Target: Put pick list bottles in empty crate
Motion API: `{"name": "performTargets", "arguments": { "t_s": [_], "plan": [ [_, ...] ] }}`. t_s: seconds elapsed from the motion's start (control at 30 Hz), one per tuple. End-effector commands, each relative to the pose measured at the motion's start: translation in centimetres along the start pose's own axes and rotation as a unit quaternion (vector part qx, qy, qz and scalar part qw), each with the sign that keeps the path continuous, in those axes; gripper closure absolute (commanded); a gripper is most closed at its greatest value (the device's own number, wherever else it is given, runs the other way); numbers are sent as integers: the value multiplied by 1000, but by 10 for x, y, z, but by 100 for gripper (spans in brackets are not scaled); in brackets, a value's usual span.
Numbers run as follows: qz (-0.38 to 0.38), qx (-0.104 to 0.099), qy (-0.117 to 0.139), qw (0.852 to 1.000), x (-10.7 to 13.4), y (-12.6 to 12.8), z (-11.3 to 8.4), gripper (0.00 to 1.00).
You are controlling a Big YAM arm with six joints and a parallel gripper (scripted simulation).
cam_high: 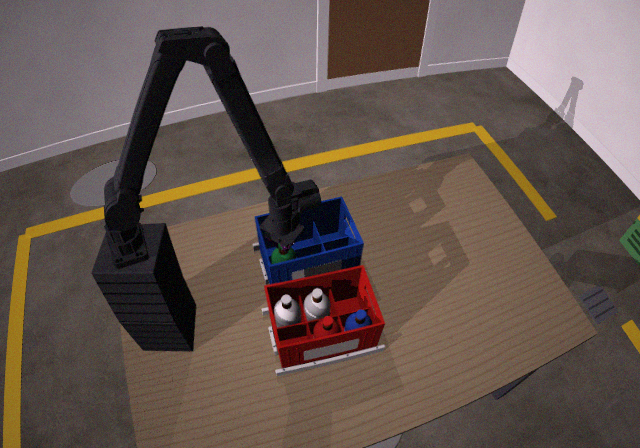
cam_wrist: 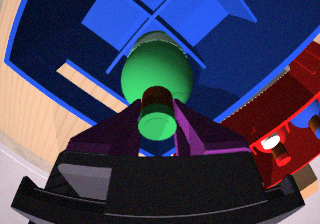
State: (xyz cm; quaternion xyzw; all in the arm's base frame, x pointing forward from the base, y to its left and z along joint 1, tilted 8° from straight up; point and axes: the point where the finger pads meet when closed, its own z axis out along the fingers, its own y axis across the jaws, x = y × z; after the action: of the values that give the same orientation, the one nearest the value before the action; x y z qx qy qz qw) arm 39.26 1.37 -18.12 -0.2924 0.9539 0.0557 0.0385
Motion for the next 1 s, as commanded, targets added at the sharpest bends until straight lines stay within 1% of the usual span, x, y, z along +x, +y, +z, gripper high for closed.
{"name": "performTargets", "arguments": {
  "t_s": [0.0, 0.23, 0.33, 0.43, 0.53, 0.63, 0.77, 0.9, 0.97],
  "plan": [
    [-1, 12, -16, 1000, -12, -3, -7, 100],
    [-1, 13, -17, 1000, -12, -3, -7, 100],
    [-1, 10, -13, 1000, -10, -2, -1, 100],
    [-2, 16, -22, 1000, -17, -6, -6, 100],
    [-1, 18, -24, 1000, -19, -8, -7, 100],
    [-1, 12, -16, 1000, -14, -6, 2, 100],
    [-3, 18, -26, 1000, -22, -9, -3, 100],
    [-1, 13, -18, 1000, -16, -6, 6, 100],
    [-2, 14, -18, 1000, -17, -7, 6, 100]
  ]
}}
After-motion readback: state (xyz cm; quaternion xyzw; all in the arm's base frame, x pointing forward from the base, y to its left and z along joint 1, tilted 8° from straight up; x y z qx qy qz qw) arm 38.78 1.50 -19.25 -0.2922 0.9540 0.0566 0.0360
